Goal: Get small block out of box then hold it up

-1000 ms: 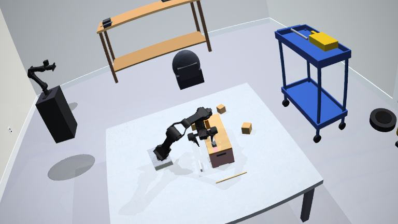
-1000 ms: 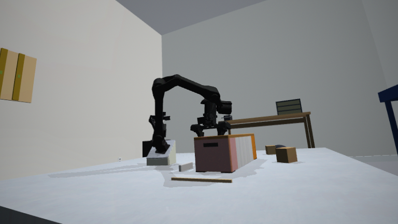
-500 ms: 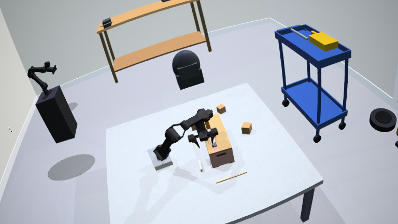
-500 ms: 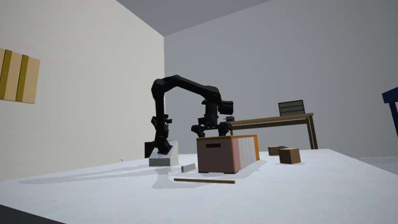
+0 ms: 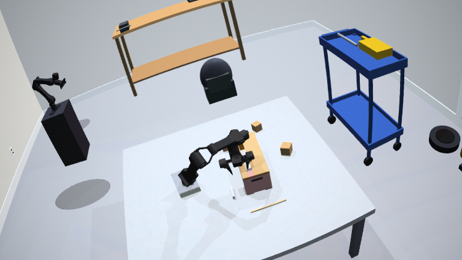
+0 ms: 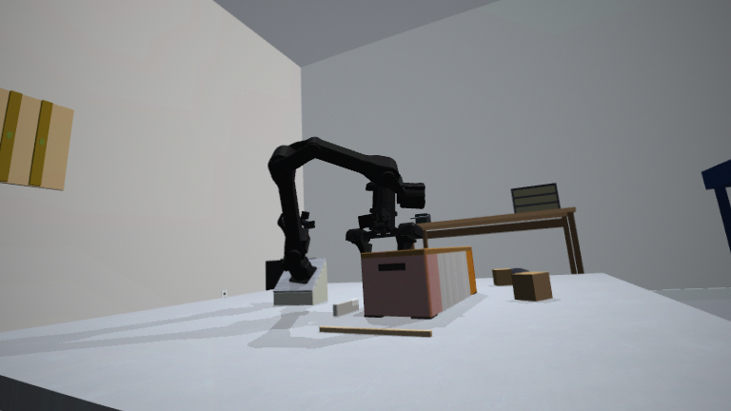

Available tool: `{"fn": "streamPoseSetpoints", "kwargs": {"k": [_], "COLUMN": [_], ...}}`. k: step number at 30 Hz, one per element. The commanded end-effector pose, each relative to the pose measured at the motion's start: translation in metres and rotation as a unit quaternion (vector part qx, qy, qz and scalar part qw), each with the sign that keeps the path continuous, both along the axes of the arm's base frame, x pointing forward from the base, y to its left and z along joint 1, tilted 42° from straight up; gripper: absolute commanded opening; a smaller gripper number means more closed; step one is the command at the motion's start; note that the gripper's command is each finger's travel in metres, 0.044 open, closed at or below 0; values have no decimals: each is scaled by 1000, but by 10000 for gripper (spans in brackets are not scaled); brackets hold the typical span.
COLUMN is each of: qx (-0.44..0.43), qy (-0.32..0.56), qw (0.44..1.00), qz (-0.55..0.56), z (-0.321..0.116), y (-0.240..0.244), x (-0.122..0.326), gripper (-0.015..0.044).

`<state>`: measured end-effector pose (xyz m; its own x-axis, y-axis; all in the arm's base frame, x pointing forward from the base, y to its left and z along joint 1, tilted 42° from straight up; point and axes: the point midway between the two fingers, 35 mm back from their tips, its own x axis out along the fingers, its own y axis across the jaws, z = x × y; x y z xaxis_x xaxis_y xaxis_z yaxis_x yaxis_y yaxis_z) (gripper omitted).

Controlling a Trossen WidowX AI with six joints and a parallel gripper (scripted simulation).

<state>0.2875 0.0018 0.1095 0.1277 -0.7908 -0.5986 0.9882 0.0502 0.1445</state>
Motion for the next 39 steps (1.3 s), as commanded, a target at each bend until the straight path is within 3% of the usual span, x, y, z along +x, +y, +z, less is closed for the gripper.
{"fn": "streamPoseSetpoints", "kwargs": {"k": [1, 21, 29, 34, 39], "qx": [-3, -3, -5, -6, -23], "qy": [0, 0, 27, 21, 137], "qw": [1000, 1000, 999, 999, 980], "qz": [-1, -1, 35, 39, 143], "z": [4, 23, 66, 65, 68], "y": [-7, -29, 13, 13, 12], "x": [0, -2, -11, -9, -12], "gripper": [400, 400, 400, 400, 285]}}
